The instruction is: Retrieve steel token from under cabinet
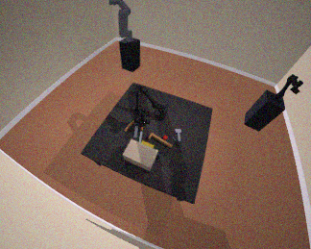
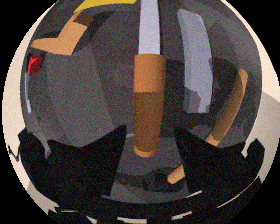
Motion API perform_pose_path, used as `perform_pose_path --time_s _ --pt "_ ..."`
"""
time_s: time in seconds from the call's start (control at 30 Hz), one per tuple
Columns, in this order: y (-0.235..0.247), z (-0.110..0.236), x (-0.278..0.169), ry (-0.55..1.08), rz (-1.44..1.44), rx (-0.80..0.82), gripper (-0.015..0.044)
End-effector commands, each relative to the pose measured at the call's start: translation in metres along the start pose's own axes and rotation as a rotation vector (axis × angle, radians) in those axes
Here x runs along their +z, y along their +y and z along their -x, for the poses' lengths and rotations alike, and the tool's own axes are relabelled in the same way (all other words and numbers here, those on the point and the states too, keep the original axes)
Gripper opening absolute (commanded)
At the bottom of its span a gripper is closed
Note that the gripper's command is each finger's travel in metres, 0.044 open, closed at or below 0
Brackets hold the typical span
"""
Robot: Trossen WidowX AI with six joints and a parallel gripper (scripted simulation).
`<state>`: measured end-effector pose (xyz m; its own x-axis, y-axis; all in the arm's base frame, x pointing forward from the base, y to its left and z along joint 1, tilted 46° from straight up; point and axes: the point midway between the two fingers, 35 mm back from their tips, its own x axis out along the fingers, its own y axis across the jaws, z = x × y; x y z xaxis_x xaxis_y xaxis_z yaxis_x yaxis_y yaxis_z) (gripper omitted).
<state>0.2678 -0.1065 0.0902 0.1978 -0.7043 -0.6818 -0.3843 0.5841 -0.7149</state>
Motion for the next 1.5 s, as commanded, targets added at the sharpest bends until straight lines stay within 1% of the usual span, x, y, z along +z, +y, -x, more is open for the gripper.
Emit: perform_pose_path --time_s 0.0,0.3,0.53,0.63,1.07,1.2,1.47 --pt "0.004 -0.01 -0.001 0.009 0.014 0.01 0.027" --pt "0.004 -0.024 -0.003 0.009 0.015 0.007 0.027" --pt "0.004 -0.025 -0.003 0.009 0.015 0.007 0.027" --pt "0.001 -0.022 -0.003 0.005 0.003 -0.002 0.0191" --pt "0.001 -0.022 -0.003 0.005 0.003 -0.002 0.0105" --pt "0.001 -0.022 -0.003 0.005 0.003 -0.002 0.0" --pt "0.001 -0.021 -0.003 0.007 0.043 0.002 0.0"
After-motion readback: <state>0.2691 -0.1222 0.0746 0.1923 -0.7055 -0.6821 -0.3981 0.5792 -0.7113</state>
